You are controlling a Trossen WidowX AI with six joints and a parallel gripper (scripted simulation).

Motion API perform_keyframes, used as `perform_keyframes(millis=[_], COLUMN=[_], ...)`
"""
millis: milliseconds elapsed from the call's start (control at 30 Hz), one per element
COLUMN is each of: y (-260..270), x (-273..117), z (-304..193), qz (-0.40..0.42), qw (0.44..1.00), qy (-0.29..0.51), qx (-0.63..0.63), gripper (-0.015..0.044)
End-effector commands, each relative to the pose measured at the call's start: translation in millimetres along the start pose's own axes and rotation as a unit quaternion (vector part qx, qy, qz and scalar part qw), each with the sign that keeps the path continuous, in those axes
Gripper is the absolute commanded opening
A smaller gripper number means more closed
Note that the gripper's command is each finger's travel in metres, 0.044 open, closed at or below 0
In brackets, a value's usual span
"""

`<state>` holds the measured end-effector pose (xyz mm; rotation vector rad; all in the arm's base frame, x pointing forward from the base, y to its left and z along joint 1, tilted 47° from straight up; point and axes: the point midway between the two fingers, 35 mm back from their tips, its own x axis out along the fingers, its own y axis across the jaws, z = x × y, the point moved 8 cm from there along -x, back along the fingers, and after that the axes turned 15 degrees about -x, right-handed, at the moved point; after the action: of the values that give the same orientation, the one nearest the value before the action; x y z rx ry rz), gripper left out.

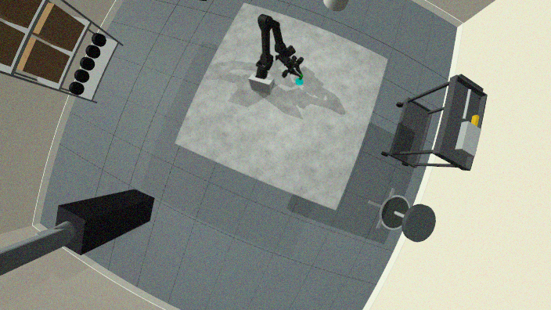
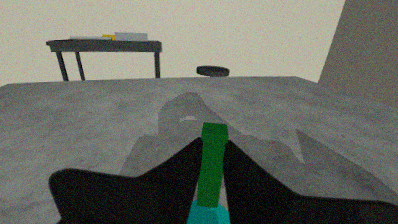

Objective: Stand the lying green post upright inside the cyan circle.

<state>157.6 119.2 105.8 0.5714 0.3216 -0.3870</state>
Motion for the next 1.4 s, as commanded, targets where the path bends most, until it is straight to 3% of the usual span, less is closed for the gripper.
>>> perform_keyframes(millis=[0, 1000, 1367], y=[2.9, 9.6, 9.6], x=[0.3, 4.6, 4.6], z=[-7.5, -42.3, -42.3], qz=[0.002, 0.003, 0.003], qw=[1.000, 1.000, 1.000], qy=[-0.004, -0.002, -0.002], qx=[0.004, -0.002, -0.002], gripper=[0.0023, 0.0023, 0.0311])
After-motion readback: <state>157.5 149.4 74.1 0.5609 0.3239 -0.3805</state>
